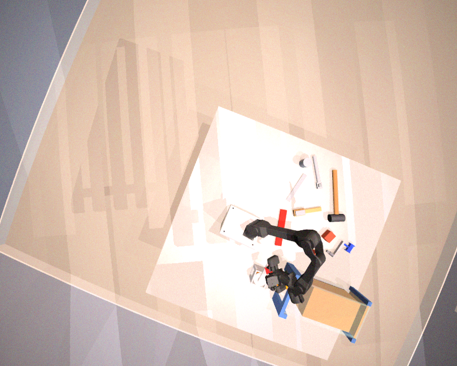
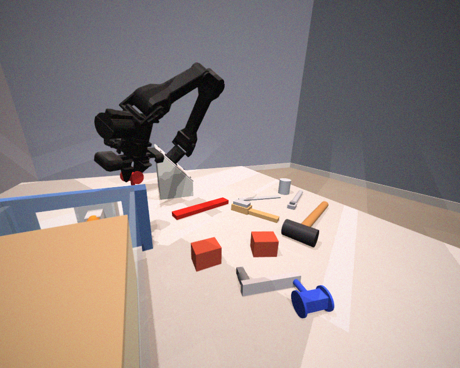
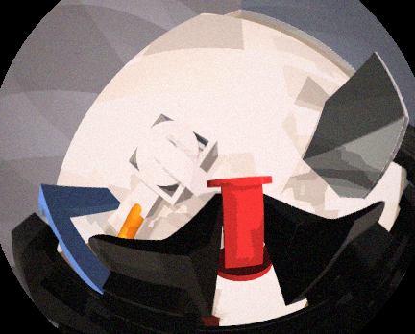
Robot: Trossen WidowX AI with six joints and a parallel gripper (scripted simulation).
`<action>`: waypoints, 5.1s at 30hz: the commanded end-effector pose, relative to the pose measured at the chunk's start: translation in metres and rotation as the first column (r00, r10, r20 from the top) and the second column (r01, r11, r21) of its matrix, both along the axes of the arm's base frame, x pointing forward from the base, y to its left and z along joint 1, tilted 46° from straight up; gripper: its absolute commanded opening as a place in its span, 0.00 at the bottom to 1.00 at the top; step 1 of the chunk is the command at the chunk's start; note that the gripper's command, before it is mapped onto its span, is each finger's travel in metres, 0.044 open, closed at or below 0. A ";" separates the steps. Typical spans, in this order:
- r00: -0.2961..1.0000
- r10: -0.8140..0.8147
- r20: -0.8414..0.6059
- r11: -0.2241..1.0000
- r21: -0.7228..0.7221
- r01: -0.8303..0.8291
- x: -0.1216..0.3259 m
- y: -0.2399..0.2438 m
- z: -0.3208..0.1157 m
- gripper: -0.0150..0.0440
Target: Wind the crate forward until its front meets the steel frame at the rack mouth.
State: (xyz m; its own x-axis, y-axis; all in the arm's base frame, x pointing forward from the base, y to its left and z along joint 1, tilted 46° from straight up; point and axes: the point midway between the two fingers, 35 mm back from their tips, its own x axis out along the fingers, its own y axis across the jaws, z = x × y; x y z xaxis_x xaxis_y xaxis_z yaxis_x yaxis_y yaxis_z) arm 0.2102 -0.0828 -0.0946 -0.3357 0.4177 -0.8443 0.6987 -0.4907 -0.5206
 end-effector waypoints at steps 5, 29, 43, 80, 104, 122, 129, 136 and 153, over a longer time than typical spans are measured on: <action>1.000 0.004 -0.012 1.000 0.004 -0.004 -0.012 0.001 -0.002 0.25; 1.000 0.004 -0.013 1.000 0.003 -0.004 -0.038 -0.007 -0.007 0.25; 1.000 0.004 -0.014 1.000 0.002 -0.004 -0.052 -0.013 -0.012 0.25; 1.000 0.004 -0.015 1.000 -0.001 -0.004 -0.081 -0.036 -0.033 0.25; 1.000 0.004 -0.015 1.000 -0.003 -0.004 -0.092 -0.055 -0.050 0.25; 1.000 0.004 -0.015 1.000 -0.005 -0.004 -0.095 -0.070 -0.063 0.25; 1.000 0.004 -0.015 1.000 -0.005 -0.004 -0.096 -0.075 -0.069 0.25; 1.000 0.004 -0.014 1.000 -0.006 -0.004 -0.095 -0.081 -0.074 0.25; 1.000 0.004 -0.014 1.000 -0.007 -0.004 -0.092 -0.095 -0.087 0.25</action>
State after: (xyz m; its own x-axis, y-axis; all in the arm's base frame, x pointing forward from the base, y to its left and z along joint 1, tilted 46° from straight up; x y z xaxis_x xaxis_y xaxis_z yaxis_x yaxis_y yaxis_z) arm 0.1140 -0.1678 -0.1693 -0.3597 0.4343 -0.8258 0.6842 -0.4790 -0.5499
